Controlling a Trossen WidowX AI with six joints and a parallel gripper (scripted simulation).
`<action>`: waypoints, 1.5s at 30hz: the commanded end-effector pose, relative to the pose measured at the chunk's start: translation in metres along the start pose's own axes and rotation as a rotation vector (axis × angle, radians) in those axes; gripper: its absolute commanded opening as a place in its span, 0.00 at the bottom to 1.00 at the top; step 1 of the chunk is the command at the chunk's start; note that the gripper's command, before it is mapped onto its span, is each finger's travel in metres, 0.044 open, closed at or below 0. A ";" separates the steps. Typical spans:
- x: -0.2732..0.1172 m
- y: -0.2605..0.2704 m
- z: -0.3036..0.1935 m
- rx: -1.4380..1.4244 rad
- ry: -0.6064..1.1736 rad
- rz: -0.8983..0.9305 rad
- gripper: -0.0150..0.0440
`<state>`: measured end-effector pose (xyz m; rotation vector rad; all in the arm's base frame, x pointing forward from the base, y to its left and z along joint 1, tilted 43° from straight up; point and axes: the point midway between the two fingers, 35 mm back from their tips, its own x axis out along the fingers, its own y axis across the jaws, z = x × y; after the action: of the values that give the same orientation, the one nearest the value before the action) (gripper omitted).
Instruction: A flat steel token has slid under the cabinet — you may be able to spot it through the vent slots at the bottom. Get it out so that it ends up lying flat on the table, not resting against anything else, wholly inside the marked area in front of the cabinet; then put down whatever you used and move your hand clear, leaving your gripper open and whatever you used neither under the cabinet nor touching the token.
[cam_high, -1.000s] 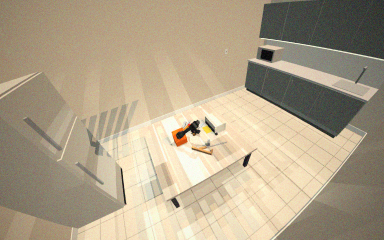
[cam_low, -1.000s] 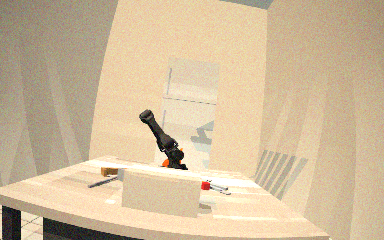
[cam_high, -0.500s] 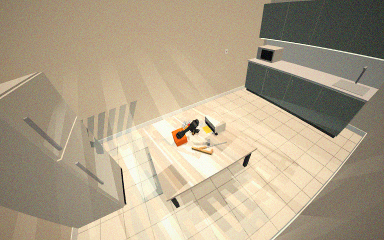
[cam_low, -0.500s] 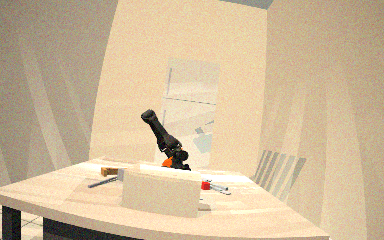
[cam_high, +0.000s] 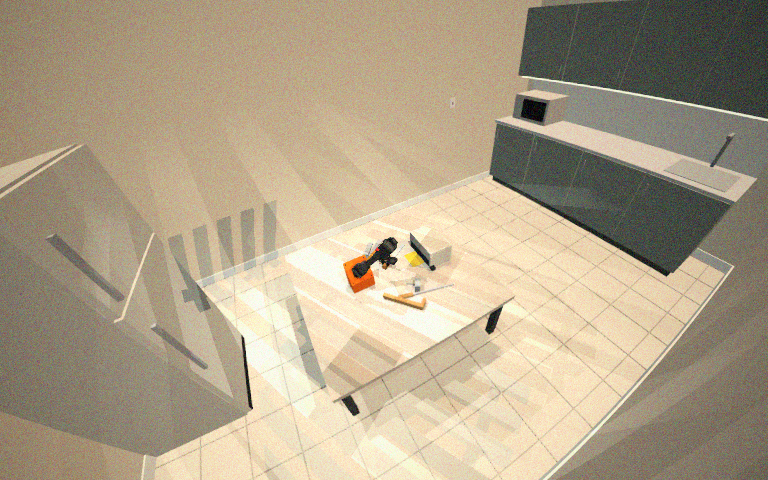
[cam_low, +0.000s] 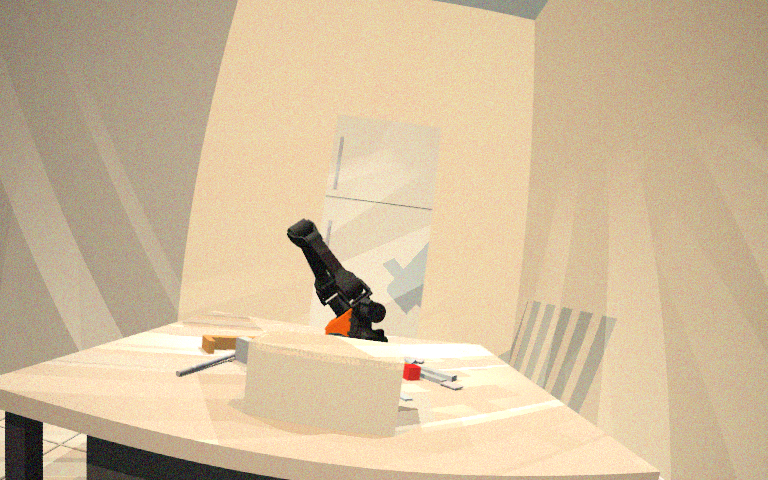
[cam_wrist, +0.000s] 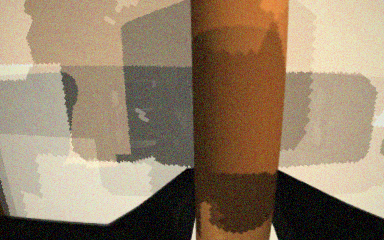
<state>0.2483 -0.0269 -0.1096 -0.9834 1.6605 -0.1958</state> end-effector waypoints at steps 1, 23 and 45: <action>-0.001 0.006 0.003 -0.002 -0.005 0.001 0.25; -0.002 0.031 0.013 -0.001 -0.006 0.002 0.25; -0.002 0.056 0.022 -0.001 -0.007 0.004 0.25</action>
<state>0.2398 0.0128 -0.1457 -0.9822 1.6591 -0.1933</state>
